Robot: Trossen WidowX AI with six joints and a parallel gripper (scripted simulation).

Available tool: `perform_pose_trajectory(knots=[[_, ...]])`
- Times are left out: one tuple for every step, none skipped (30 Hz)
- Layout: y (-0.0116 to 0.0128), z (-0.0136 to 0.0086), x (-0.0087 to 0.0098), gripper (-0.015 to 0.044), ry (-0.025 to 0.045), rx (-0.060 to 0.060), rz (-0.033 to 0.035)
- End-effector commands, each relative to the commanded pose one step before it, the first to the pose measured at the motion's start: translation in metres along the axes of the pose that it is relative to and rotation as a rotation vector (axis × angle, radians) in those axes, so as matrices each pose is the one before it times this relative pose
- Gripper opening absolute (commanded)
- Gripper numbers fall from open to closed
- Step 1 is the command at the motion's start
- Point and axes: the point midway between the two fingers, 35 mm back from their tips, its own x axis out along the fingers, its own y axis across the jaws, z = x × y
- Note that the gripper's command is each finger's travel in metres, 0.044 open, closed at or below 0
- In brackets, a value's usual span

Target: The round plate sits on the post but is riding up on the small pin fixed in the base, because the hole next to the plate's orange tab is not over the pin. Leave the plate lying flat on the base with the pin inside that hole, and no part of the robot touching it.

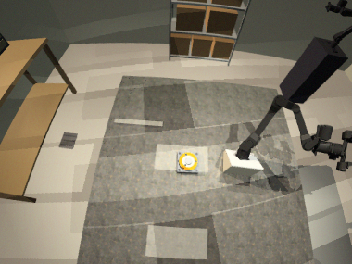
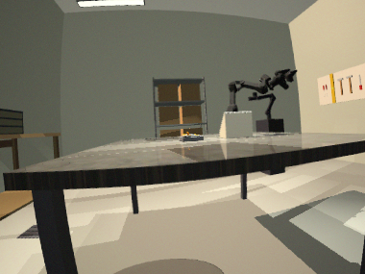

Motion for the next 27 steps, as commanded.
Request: perform_pose_trajectory(knots=[[0.00232,-0.00300,-0.00006,0.0374,0.00298,0.0008,0.00484],[0.00692,-0.00901,-0.00029,0.0348,0.00900,0.0025,0.01453],[0.01137,-0.01300,0.00044,0.0321,0.01794,0.0159,0.03039],[0.01343,-0.01452,0.00130,0.0295,0.02487,0.0285,0.04095],[0.01293,-0.01503,0.00135,0.0269,0.02634,0.0295,0.04015],[0.01236,-0.01536,0.00144,0.0243,0.02774,0.0307,0.03932],[0.00850,-0.01096,0.00138,0.0216,0.02141,0.0246,0.02878],[0.00965,-0.01279,0.00182,0.0190,0.02679,0.0313,0.03414],[0.00274,-0.00413,0.00059,0.0164,0.00878,0.0102,0.01014],[0.00810,-0.01251,0.00162,0.0138,0.02696,0.0308,0.02987],[0.01281,-0.02131,0.00253,0.0111,0.04692,0.0523,0.04792],[0.01051,-0.01987,0.00251,0.0085,0.04442,0.0483,0.04125],[0.00666,-0.01423,0.00199,0.0059,0.03214,0.0344,0.02767],[0.00641,-0.01501,0.00213,0.0033,0.03425,0.0363,0.02768],[0.00601,-0.01559,0.00226,0.0006,0.03596,0.0377,0.02722],[0.00549,-0.01592,0.00236,0.0000,0.03708,0.0386,0.02626],[0.00193,-0.00461,0.00068,0.0000,0.01075,0.0092,0.00841],[0.00570,-0.01388,0.00188,0.0000,0.03257,0.0278,0.02477],[0.00896,-0.02331,0.00299,0.0000,0.05529,0.0473,0.03970],[0.00624,-0.01846,0.00264,0.0000,0.04414,0.0379,0.02975],[0.00444,-0.01466,0.00226,0.0000,0.03529,0.0304,0.02264],[0.00426,-0.01540,0.00244,0.0000,0.03732,0.0323,0.02290],[0.00399,-0.01598,0.00260,0.0000,0.03902,0.0339,0.02287],[0.00368,-0.01653,0.00278,0.0000,0.04064,0.0356,0.02271],[0.00051,-0.00485,0.00109,0.0000,0.01236,0.0133,0.00610],[0.00141,-0.01458,0.00312,0.0000,0.03733,0.0400,0.01763],[0.00165,-0.02430,0.00503,0.0000,0.06293,0.0675,0.02720]])
